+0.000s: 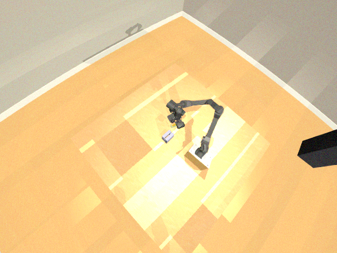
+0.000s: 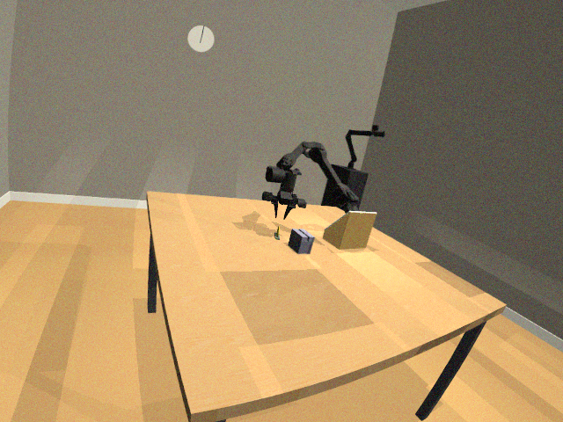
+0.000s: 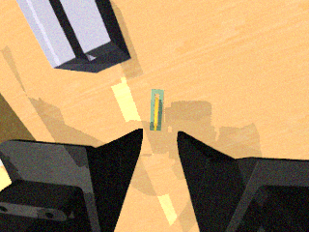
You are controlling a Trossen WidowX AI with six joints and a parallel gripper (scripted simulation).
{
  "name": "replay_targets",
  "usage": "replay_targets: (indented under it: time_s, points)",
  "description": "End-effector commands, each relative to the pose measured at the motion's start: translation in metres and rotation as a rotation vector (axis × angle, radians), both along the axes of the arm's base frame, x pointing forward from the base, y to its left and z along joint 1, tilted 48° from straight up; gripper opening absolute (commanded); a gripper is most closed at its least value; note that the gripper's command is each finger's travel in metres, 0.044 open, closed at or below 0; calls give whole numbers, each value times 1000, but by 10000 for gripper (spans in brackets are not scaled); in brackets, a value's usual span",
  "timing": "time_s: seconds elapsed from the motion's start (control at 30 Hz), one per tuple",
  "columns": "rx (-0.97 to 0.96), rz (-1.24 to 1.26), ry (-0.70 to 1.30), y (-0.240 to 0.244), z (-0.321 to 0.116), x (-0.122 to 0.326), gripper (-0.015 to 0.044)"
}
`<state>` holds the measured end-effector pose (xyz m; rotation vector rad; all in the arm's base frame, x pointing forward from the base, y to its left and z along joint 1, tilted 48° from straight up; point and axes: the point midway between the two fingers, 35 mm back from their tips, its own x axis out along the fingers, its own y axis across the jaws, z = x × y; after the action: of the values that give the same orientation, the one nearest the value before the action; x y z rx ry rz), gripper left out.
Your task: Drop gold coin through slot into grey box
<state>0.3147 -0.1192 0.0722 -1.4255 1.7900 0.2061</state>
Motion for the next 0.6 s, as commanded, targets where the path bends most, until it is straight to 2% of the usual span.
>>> replay_targets:
  time_s: [0.0,0.57]
  points:
    - [-6,2,16,-9,-12,-4,161]
    - [-5,2,16,-23,-26,-4,161]
